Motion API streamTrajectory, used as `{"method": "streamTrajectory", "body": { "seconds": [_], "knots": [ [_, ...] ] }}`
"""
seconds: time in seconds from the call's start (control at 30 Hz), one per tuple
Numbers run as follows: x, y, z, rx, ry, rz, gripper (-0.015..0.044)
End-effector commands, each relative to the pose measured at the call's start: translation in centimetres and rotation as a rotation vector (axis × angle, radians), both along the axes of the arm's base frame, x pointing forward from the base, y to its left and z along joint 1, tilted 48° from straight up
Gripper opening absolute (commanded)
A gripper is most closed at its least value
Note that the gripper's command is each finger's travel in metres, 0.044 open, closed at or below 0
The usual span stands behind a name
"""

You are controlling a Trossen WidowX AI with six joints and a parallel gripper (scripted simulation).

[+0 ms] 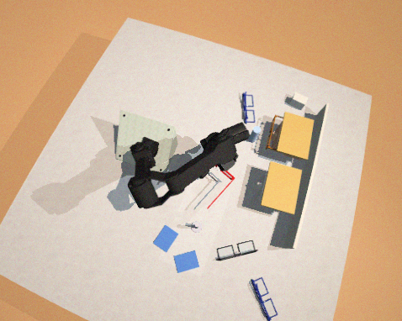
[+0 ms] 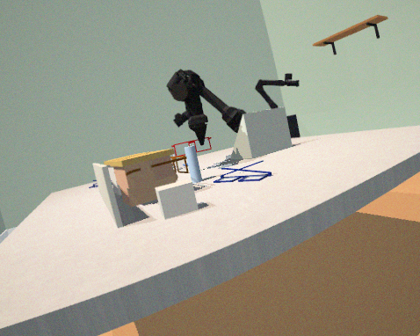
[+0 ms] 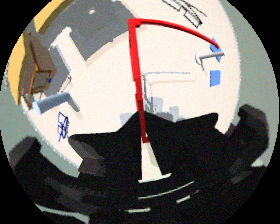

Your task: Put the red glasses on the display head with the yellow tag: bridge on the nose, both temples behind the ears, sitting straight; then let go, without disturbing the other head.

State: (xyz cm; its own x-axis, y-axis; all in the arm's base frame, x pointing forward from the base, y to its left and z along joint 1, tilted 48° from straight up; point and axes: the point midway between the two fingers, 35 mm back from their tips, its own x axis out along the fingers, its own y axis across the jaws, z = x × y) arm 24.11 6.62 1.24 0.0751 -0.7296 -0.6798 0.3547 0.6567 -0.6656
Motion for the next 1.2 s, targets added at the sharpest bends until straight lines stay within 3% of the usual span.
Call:
{"method": "streamTrajectory", "body": {
  "seconds": [0.0,0.33,1.17],
  "knots": [
    [-0.3,2.0,1.8,0.001,-0.005,-0.003,0.0],
    [-0.4,2.4,2.8,0.013,0.037,0.051,0.0],
    [-0.5,1.1,10.3,0.066,0.396,0.65,0.0]
  ]
}}
